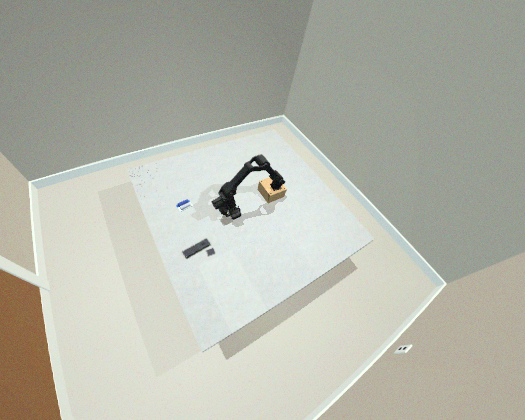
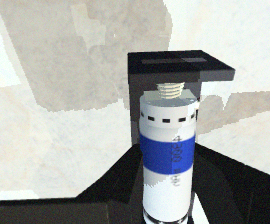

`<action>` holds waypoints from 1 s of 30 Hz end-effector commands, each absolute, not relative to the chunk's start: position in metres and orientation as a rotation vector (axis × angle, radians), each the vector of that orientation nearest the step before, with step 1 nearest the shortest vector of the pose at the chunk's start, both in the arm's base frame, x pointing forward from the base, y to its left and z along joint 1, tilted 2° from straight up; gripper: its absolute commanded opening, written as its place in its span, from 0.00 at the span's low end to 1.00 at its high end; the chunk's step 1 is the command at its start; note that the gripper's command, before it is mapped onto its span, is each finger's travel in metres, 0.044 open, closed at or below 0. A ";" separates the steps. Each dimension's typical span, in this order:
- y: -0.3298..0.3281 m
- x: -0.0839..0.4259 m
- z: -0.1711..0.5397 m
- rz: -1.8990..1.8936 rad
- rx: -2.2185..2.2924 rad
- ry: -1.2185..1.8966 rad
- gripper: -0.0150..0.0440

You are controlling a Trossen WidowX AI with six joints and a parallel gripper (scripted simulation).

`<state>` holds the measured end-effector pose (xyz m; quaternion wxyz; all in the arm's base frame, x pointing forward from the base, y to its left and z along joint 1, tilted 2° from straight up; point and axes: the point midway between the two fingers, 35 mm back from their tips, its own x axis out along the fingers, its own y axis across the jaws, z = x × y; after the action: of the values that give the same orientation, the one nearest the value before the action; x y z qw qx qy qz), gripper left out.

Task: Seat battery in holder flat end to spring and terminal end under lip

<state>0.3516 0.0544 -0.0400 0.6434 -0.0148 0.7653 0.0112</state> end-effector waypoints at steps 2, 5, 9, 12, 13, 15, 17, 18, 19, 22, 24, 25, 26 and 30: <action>0.054 0.356 -0.041 0.020 -0.033 1.702 0.40; 0.054 0.356 -0.041 0.020 -0.032 1.690 0.40; 0.054 0.355 -0.041 0.021 -0.030 1.673 0.40; 0.054 0.354 -0.042 0.021 -0.028 1.661 0.40; 0.054 0.354 -0.042 0.021 -0.028 1.657 0.40; 0.054 0.354 -0.042 0.022 -0.026 1.649 0.40; 0.054 0.354 -0.042 0.022 -0.025 1.644 0.40; 0.054 0.354 -0.042 0.022 -0.025 1.644 0.40; 0.054 0.353 -0.042 0.022 -0.025 1.644 0.40; 0.054 0.352 -0.042 0.022 -0.025 1.643 0.40; 0.054 0.350 -0.042 0.023 -0.024 1.642 0.40; 0.054 0.350 -0.042 0.023 -0.024 1.641 0.40; 0.054 0.349 -0.042 0.023 -0.024 1.641 0.40; 0.054 0.346 -0.042 0.024 -0.023 1.640 0.40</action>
<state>0.3473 0.0541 -0.0425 0.6797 -0.0101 0.7333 0.0128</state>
